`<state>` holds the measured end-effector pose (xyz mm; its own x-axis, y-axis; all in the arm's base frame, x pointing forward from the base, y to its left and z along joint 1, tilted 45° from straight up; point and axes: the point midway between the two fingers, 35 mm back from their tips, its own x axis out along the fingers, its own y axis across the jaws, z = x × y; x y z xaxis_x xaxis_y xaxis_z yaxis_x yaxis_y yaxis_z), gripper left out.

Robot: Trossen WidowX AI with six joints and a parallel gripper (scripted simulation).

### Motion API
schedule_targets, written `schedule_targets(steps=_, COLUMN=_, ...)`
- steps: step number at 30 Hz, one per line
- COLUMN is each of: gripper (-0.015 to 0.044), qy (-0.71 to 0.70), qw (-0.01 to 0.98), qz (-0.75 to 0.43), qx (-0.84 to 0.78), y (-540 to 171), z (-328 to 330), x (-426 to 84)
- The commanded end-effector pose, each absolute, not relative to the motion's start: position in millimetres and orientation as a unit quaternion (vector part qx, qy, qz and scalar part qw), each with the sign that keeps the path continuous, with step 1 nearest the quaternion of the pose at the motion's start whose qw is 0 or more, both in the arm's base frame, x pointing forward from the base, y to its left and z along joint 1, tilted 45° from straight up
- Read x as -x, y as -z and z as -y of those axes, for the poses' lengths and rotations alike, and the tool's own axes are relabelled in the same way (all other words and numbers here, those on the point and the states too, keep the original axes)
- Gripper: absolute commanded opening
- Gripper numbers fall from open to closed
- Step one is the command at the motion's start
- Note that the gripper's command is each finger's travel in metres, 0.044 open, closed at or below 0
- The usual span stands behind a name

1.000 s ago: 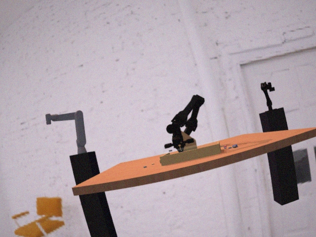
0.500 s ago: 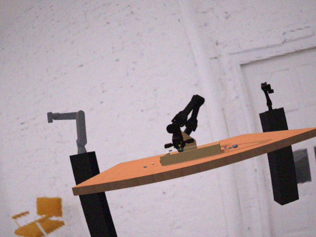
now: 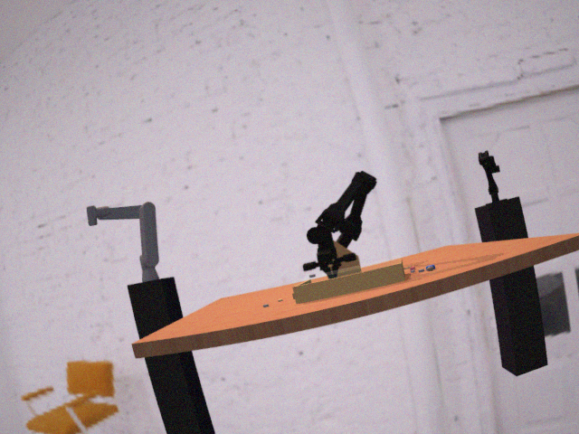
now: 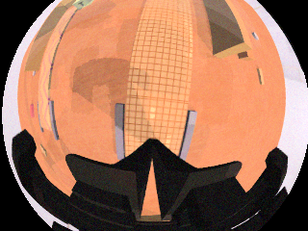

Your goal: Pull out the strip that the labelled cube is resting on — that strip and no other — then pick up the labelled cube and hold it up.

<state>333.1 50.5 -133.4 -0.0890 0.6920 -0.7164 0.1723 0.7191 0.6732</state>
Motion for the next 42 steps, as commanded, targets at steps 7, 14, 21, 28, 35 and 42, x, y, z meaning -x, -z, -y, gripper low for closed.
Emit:
schedule_targets(steps=7, gripper=0.0000, qy=-0.216, qw=0.596, qz=-0.710, qx=-0.308, y=132.8, z=-52.8, x=-312.3)
schedule_targets(steps=14, gripper=0.0000, qy=-0.216, qw=0.595, qz=-0.710, qx=-0.308, y=131.1, z=-53.7, x=-302.0)
schedule_targets(steps=21, gripper=0.0000, qy=-0.216, qw=0.595, qz=-0.710, qx=-0.308, y=129.5, z=-54.6, x=-291.3)
schedule_targets(steps=28, gripper=0.0000, qy=-0.216, qw=0.595, qz=-0.711, qx=-0.308, y=127.7, z=-55.4, x=-280.7)
schedule_targets(steps=35, gripper=0.0000, qy=-0.216, qw=0.595, qz=-0.711, qx=-0.308, y=125.8, z=-56.1, x=-270.4)
schedule_targets(steps=42, gripper=0.0000, qy=-0.215, qw=0.594, qz=-0.711, qx=-0.308, y=124.0, z=-56.7, x=-260.5)
